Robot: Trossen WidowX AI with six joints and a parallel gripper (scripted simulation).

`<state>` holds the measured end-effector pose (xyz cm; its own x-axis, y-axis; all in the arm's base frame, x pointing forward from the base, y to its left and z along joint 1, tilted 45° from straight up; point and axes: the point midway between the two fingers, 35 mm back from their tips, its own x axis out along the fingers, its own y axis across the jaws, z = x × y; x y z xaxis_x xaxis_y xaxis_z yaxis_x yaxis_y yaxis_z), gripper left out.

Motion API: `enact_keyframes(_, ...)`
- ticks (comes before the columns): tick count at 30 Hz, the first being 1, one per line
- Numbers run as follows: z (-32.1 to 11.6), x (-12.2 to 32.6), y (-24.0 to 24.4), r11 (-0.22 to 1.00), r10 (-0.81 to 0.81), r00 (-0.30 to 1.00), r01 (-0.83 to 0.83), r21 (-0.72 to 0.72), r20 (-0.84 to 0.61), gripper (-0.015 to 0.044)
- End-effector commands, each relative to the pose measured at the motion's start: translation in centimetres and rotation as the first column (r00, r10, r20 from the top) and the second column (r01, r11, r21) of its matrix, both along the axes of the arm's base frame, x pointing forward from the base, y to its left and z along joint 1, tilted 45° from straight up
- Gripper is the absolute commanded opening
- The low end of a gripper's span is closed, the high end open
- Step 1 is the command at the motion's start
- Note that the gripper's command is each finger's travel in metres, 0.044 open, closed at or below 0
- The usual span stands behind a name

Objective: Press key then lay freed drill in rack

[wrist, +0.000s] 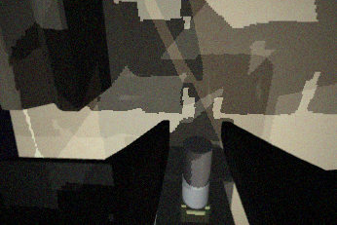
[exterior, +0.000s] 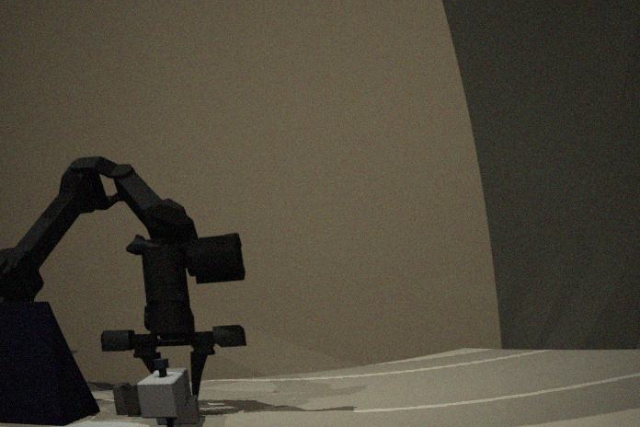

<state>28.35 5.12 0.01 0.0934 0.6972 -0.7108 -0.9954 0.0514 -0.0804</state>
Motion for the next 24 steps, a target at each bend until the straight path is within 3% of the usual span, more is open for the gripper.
enact_keyframes(1,0.0,0.0,0.0,1.0,0.001,1.0,-0.001,0.0,-0.001,0.0046)
enact_keyframes(5,0.0,0.0,0.0,1.0,0.001,1.0,-0.001,0.0,-0.001,0.0)
enact_keyframes(24,1.2,-0.1,1.2,1.0,0.0,1.0,0.0,0.006,-0.006,0.0)
